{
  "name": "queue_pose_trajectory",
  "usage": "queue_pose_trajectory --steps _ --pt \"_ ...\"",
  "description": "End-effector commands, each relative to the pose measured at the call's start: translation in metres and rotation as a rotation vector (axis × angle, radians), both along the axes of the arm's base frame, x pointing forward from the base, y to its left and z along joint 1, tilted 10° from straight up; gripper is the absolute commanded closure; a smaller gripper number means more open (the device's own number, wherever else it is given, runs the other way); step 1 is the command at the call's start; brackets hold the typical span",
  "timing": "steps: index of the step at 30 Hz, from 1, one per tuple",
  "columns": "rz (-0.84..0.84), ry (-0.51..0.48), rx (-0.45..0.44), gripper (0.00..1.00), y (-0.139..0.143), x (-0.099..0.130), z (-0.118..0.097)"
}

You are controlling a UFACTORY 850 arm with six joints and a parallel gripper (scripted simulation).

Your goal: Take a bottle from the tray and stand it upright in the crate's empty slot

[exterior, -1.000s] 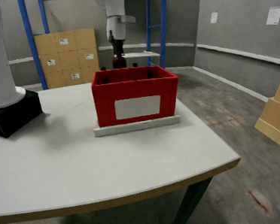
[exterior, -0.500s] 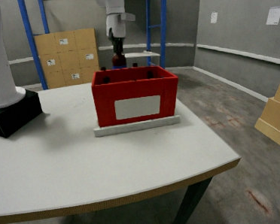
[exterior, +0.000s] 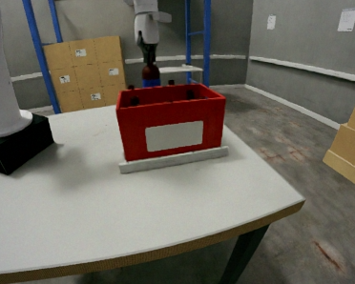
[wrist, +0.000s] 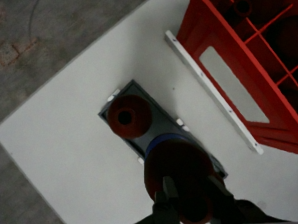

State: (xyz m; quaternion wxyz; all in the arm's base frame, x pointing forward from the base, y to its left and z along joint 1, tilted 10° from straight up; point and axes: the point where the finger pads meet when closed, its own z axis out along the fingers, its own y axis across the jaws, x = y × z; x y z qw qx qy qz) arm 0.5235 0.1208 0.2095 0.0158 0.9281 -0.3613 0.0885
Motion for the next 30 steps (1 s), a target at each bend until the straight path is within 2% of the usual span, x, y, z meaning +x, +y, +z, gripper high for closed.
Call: queue_pose_trajectory --steps 1,30 --pt "0.000 -0.002 0.001 1.00 0.0007 -0.0001 0.0056" --pt "0.000 -0.002 0.001 1.00 0.0014 -0.0013 0.0135"
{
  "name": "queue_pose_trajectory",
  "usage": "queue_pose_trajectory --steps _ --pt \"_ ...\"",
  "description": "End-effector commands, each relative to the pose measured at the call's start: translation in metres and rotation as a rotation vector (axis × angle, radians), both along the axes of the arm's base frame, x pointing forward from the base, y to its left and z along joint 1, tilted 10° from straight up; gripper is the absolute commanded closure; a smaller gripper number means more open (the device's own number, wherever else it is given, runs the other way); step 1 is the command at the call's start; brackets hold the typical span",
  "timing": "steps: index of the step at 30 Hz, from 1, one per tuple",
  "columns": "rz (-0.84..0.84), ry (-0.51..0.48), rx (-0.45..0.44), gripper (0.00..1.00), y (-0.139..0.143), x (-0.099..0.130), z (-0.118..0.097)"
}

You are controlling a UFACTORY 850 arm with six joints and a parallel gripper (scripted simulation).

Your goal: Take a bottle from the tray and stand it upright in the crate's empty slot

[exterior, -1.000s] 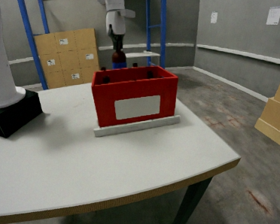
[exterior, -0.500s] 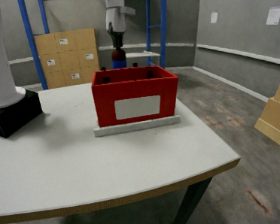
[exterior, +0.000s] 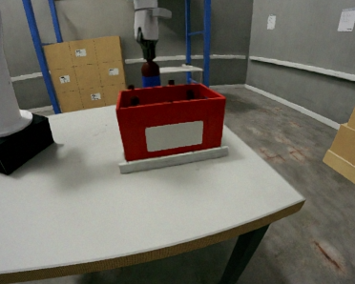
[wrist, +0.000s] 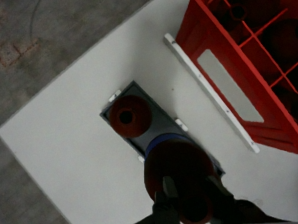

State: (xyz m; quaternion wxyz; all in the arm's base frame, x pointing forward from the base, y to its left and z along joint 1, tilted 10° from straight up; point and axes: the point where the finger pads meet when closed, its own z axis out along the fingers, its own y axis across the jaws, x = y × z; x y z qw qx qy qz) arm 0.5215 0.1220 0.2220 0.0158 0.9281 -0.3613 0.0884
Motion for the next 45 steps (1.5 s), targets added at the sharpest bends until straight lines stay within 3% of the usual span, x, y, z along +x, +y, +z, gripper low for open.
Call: queue_pose_trajectory --steps 1,23,45 --pt "0.000 -0.002 0.001 1.00 0.000 0.001 0.001" --pt "0.000 -0.002 0.001 1.00 0.001 0.000 0.006" --pt "0.000 -0.002 0.001 1.00 0.003 -0.003 0.027"
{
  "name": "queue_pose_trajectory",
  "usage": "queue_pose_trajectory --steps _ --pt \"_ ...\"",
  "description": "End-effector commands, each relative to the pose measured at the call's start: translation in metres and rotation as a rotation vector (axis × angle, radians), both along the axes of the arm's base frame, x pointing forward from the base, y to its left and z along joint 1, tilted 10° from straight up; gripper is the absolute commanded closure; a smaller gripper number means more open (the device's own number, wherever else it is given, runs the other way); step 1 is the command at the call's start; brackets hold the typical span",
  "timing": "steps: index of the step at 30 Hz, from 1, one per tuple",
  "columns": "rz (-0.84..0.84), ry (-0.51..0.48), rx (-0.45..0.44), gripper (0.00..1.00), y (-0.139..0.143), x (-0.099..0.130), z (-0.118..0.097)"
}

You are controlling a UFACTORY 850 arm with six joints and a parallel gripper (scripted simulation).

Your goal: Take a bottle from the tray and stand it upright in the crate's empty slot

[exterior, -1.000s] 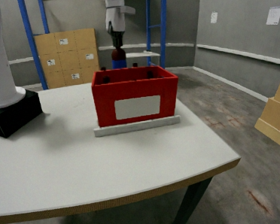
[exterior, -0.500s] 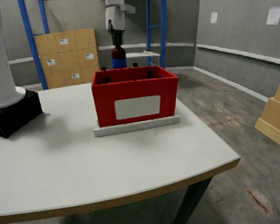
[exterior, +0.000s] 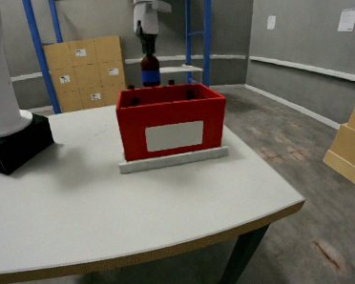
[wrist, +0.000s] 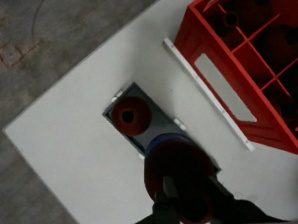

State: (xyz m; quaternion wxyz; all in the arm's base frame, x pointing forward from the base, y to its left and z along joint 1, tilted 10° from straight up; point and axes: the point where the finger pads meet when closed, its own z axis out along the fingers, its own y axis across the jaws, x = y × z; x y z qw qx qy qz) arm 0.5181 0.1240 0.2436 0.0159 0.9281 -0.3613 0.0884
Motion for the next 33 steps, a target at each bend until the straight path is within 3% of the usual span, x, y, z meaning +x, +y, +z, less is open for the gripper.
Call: queue_pose_trajectory --steps 1,33 --pt "0.000 -0.002 0.001 1.00 0.001 0.000 0.007" --pt "0.000 -0.002 0.001 1.00 0.002 -0.002 0.019"
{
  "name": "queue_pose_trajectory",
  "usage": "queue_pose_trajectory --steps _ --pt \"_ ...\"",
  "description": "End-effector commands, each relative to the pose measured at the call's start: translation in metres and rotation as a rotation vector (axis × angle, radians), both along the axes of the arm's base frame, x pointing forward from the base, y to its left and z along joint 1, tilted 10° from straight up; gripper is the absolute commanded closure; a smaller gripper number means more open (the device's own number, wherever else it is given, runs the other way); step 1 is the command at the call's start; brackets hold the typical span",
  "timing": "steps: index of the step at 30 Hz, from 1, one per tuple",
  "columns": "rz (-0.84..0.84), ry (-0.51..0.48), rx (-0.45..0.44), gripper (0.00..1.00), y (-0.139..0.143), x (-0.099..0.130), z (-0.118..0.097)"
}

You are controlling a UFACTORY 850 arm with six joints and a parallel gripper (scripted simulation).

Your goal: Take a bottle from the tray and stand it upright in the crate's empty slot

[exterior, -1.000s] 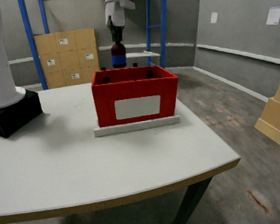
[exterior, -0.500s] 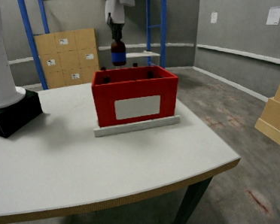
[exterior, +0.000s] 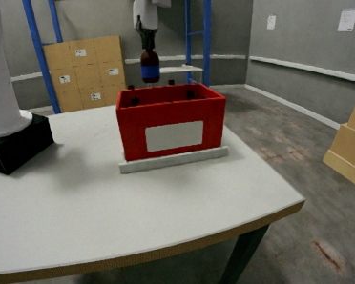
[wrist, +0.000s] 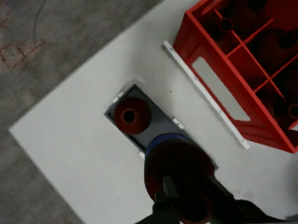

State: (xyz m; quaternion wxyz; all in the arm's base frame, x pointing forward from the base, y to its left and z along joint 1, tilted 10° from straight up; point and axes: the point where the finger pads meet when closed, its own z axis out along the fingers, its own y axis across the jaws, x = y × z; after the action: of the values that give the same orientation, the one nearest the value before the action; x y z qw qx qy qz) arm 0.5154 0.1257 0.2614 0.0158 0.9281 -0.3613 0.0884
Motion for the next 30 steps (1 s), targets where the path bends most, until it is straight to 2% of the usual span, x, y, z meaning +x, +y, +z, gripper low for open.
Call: queue_pose_trajectory --steps 1,14,30 --pt "0.000 -0.002 0.001 1.00 0.000 0.001 0.001" --pt "0.000 -0.002 0.001 1.00 0.000 0.000 0.002" --pt "0.000 -0.002 0.001 1.00 0.002 -0.002 0.017"
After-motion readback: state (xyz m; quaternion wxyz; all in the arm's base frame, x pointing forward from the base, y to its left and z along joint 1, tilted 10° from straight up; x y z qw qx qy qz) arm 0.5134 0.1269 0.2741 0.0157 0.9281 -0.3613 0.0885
